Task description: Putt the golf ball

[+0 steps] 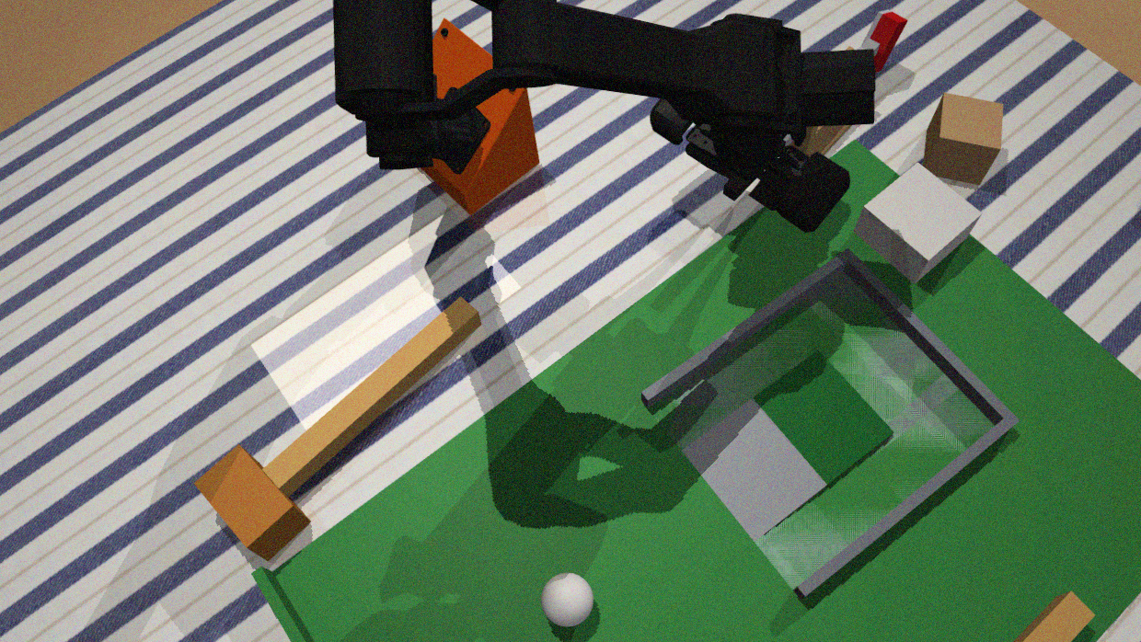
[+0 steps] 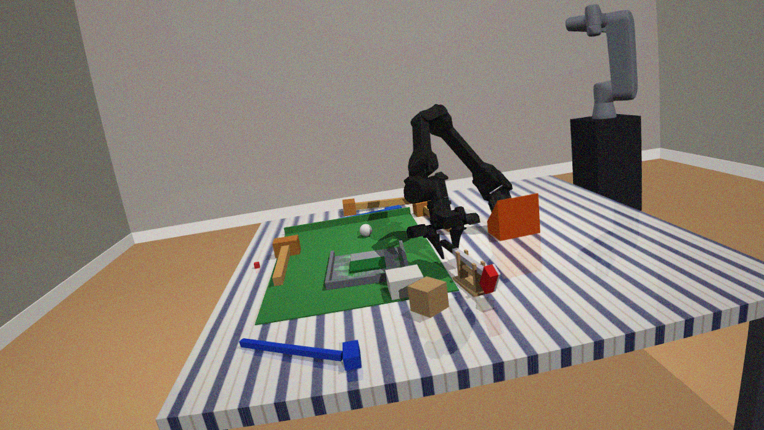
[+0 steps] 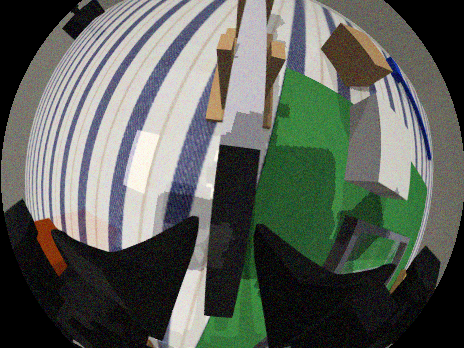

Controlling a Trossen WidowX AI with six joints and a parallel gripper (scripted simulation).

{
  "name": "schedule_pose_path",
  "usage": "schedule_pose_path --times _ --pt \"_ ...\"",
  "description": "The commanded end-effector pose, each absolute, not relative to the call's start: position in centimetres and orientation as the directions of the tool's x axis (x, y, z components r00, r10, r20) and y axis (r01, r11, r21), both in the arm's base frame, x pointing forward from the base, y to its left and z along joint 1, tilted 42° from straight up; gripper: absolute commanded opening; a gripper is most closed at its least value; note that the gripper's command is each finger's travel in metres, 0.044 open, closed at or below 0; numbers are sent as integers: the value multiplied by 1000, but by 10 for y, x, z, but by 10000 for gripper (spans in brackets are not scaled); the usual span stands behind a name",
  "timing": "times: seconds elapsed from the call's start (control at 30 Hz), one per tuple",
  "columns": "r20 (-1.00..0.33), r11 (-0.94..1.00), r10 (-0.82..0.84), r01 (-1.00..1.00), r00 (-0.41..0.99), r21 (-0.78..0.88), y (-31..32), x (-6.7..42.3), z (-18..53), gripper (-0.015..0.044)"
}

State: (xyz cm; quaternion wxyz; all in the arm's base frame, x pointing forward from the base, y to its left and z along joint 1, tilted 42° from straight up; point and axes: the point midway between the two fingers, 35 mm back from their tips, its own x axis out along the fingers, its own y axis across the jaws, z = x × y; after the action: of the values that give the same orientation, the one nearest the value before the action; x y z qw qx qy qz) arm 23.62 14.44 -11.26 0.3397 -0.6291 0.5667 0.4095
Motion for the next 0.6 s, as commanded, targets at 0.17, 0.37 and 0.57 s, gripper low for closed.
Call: schedule_pose_path --times 0.17,0.37,0.57 --pt "-901 -127 -434 -991 23 36 145 236 -112 20" --pt "-901 -127 -433 -991 23 36 152 237 -105 0" --pt "-902 -127 -431 -991 22 37 177 237 -80 0"
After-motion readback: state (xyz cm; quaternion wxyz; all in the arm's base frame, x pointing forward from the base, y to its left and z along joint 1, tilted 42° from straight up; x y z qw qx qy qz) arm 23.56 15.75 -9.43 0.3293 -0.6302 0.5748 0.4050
